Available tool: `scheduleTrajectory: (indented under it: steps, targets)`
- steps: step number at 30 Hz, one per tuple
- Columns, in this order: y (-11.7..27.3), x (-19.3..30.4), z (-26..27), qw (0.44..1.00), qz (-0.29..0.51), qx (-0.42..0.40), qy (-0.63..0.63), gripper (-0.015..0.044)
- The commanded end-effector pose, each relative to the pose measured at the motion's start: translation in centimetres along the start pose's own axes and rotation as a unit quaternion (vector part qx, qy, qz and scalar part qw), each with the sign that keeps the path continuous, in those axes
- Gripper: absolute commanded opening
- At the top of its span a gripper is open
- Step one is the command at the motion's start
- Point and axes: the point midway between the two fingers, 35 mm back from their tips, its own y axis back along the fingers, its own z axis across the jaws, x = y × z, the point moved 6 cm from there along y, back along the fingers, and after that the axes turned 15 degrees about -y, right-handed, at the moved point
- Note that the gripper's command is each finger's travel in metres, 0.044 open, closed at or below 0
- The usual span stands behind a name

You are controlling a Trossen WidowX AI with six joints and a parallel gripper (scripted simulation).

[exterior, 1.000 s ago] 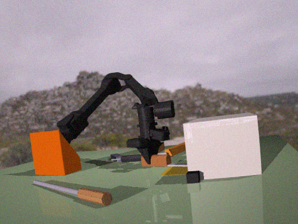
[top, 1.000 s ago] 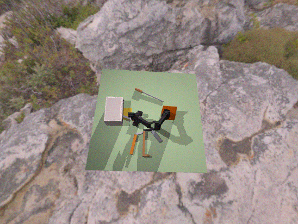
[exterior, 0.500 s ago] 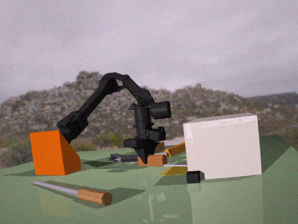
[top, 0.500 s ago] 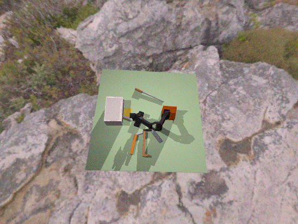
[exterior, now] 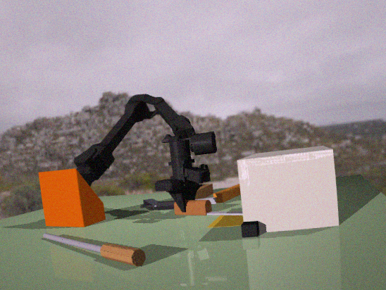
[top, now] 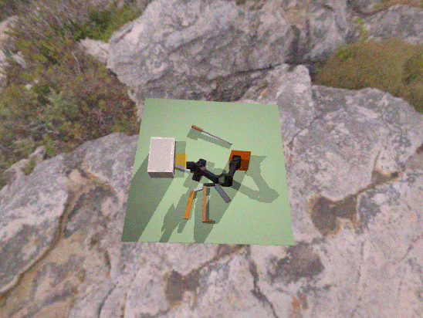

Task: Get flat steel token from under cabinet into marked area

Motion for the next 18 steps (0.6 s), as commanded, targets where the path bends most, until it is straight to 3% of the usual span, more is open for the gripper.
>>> scheduleTrajectory:
  steps: [1,18]
  targets:
    - [-0.1,0.7,-0.2,1.000,0.001,0.001,-0.003,0.0000]
    - [-0.1,2.7,-0.6,1.000,0.001,0.001,-0.004,0.0000]
